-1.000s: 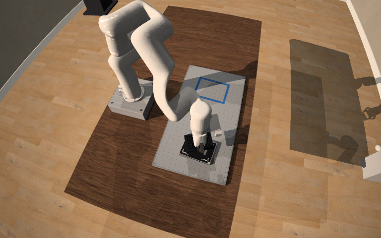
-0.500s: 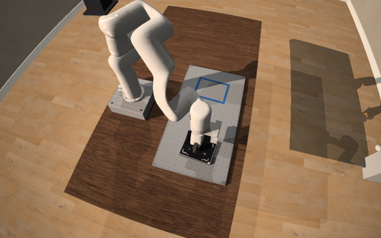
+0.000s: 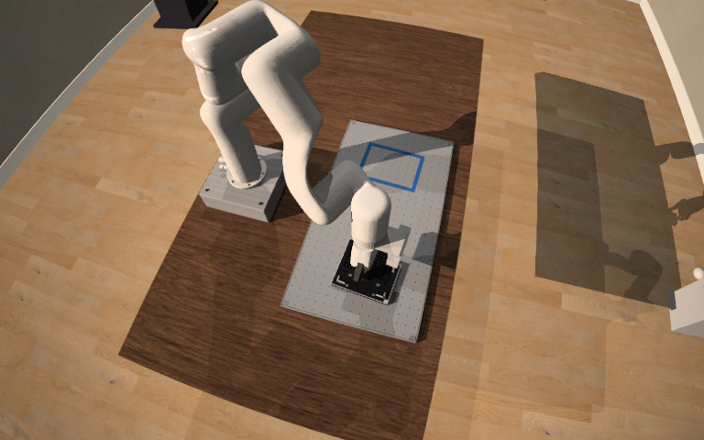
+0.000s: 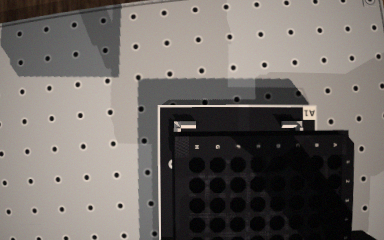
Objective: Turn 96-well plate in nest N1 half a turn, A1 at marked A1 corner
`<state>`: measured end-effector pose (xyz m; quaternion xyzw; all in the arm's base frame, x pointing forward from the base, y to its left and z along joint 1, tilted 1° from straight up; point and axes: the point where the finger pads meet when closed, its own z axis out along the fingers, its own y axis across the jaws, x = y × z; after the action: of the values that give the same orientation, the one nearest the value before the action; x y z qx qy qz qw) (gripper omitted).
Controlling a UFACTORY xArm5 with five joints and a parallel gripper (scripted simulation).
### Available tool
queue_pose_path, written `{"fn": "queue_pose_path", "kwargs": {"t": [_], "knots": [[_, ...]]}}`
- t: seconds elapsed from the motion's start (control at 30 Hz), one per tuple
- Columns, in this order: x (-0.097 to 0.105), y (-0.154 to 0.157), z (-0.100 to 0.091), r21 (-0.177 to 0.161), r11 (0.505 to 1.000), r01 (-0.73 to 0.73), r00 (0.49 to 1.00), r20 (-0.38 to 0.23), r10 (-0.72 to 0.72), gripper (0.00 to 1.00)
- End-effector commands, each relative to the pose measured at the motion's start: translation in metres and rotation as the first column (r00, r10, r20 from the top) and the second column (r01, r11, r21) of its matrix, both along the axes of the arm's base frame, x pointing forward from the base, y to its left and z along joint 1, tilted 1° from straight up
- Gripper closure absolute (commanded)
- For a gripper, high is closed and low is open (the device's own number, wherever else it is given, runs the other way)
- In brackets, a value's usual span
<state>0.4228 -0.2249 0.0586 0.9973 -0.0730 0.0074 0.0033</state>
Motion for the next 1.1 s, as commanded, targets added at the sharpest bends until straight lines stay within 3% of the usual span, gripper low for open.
{"fn": "queue_pose_path", "kwargs": {"t": [0.0, 0.67, 1.07], "knots": [[0.001, -0.001, 0.002, -0.007, 1.000, 0.001, 1.000, 0.001, -0.001, 1.00], [0.001, -0.001, 0.002, -0.007, 1.000, 0.001, 1.000, 0.001, -0.001, 1.00], [0.001, -0.001, -0.015, -0.007, 1.000, 0.001, 1.000, 0.001, -0.001, 1.00]]}}
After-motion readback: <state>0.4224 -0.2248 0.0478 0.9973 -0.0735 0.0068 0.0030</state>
